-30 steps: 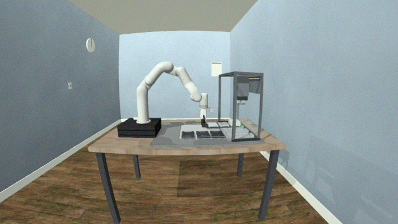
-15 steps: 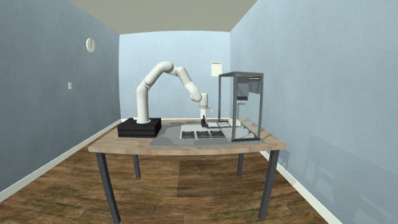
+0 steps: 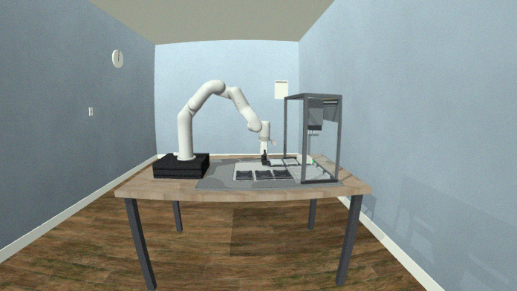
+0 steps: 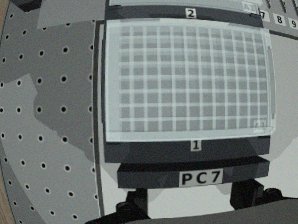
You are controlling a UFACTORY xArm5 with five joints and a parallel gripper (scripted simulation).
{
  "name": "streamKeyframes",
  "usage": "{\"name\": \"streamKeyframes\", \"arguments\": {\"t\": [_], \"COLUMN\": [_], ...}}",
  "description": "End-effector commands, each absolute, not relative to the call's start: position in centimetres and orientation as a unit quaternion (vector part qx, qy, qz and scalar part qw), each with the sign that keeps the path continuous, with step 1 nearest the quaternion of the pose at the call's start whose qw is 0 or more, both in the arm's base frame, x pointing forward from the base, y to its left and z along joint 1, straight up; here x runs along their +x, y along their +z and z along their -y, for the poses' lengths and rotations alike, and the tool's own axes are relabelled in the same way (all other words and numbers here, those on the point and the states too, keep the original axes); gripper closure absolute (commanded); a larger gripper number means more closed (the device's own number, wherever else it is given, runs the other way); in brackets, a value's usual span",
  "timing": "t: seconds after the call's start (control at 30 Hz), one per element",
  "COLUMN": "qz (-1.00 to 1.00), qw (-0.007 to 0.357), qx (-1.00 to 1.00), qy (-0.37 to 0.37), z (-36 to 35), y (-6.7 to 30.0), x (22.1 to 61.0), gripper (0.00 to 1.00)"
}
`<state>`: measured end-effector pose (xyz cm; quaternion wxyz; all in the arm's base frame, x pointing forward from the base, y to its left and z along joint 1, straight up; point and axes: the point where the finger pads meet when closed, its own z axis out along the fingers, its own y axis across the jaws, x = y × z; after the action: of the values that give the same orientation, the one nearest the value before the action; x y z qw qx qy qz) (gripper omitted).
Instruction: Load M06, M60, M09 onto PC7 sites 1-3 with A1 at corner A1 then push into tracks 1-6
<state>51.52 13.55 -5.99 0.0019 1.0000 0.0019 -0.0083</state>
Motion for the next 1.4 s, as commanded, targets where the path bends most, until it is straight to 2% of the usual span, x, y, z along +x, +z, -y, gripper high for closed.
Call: {"name": "streamKeyframes", "arguments": {"t": [0.0,1.37], "qz": [-0.001,-0.001], "qw": [-0.003,-0.003], "qx": [1.0,1.0], "qy": [0.002,0.002], "z": [-13.68,-13.68], "y": [-5.49,-5.5], "x": [52.35,51.88], "gripper": [0.19,0.19]}}
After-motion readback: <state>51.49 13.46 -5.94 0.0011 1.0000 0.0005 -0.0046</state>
